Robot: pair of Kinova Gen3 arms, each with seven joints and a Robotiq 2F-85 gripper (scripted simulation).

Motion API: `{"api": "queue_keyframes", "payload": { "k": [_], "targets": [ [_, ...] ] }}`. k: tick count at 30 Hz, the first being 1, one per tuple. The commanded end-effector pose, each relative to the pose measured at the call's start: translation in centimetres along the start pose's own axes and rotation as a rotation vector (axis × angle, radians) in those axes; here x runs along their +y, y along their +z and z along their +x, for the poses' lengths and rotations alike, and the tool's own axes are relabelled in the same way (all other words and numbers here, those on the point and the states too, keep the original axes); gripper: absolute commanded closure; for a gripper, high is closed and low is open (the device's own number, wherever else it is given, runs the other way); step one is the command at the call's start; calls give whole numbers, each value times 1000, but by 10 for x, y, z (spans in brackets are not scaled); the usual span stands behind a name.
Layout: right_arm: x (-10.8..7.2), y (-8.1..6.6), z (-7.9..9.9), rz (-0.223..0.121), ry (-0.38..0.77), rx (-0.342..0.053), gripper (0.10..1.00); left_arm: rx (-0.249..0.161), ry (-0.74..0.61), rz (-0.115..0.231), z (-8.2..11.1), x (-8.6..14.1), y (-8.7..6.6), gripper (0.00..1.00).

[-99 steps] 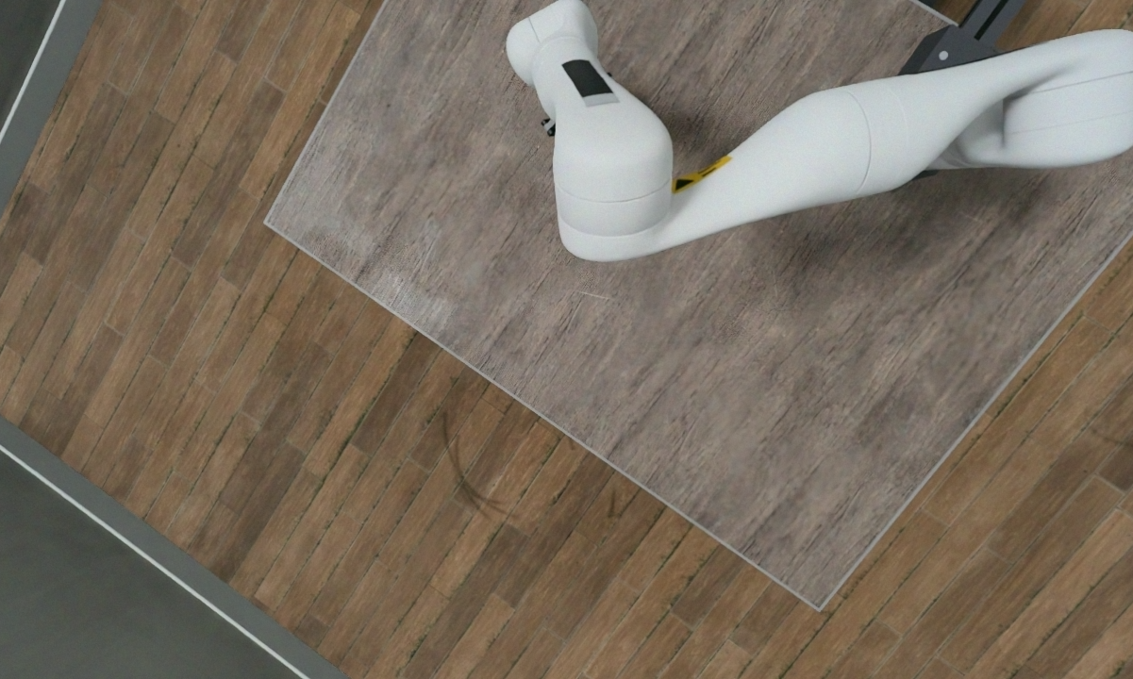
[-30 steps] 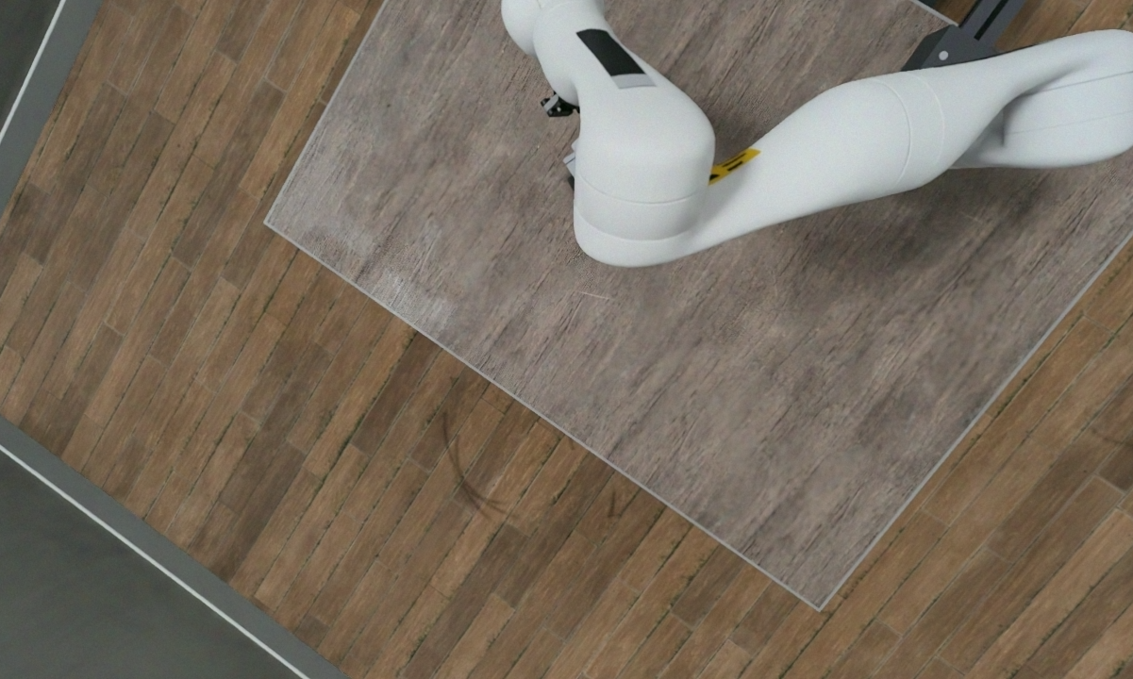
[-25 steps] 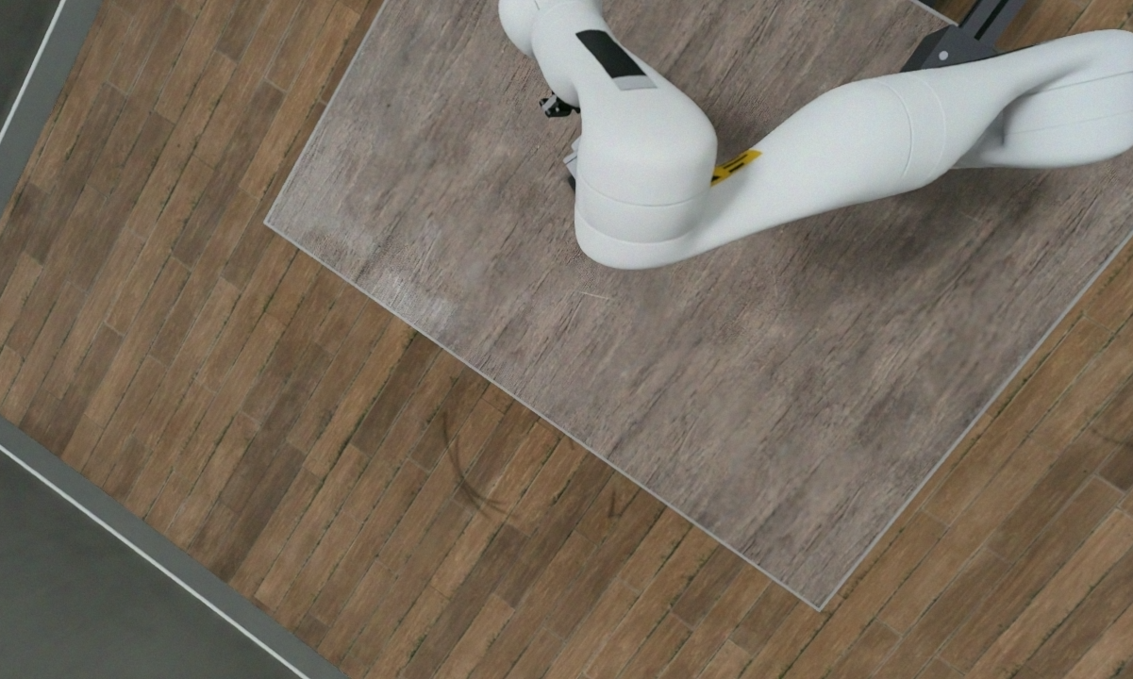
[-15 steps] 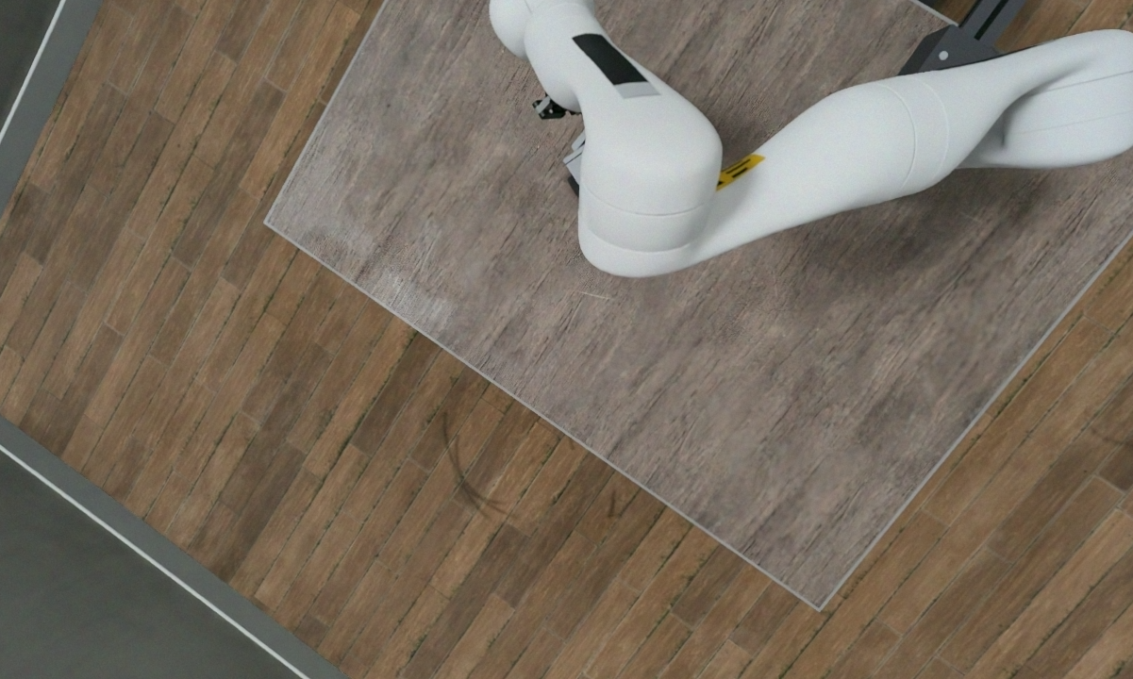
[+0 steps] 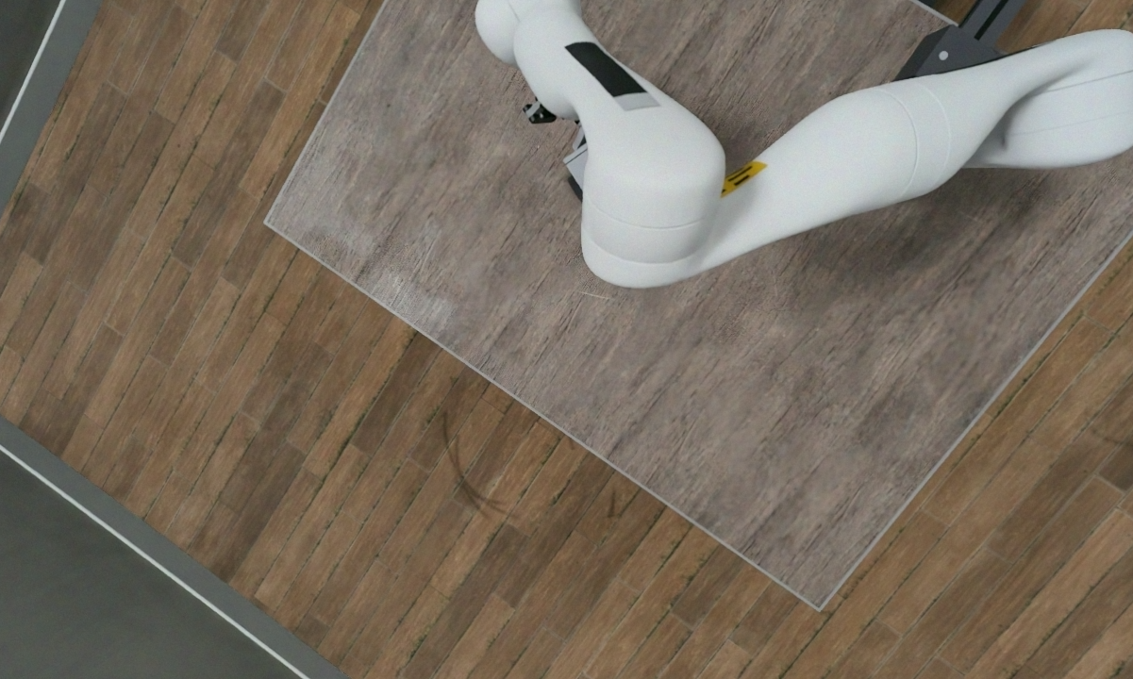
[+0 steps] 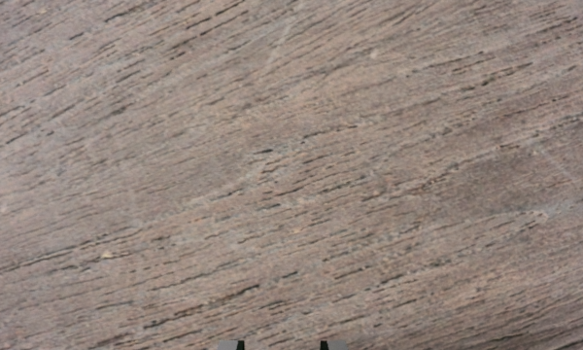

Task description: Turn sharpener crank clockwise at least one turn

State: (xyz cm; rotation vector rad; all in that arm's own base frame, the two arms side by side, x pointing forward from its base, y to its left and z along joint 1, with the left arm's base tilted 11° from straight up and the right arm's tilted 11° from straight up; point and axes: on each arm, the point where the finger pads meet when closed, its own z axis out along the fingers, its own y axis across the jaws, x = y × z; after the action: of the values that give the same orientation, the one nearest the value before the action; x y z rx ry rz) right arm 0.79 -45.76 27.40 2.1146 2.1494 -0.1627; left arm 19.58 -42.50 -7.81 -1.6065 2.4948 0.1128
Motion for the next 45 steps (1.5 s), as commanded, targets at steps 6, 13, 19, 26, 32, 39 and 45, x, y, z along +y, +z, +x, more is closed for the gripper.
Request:
{"api": "queue_keyframes", "payload": {
  "k": [6, 13, 19, 26, 32, 39, 45],
  "targets": [
    [0, -1, 0, 0, 0, -2, 99, 1, 0, 2, 1, -8, -3, 902],
    [0, -1, 0, 0, 0, -2, 99, 1, 0, 2, 1, -17, -5, 902],
    [0, -1, 0, 0, 0, -2, 99, 1, 0, 2, 1, -25, -5, 902],
    [0, -1, 0, 0, 0, -2, 99, 1, 0, 2, 1, -32, -3, 902],
    [0, -1, 0, 0, 0, -2, 99, 1, 0, 2, 1, -39, -1, 902],
    [0, -1, 0, 0, 0, -2, 99, 1, 0, 2, 1, -47, 2, 902],
    [0, -1, 0, 0, 0, -2, 99, 1, 0, 2, 1, -52, 6, 902]
  ]
}}
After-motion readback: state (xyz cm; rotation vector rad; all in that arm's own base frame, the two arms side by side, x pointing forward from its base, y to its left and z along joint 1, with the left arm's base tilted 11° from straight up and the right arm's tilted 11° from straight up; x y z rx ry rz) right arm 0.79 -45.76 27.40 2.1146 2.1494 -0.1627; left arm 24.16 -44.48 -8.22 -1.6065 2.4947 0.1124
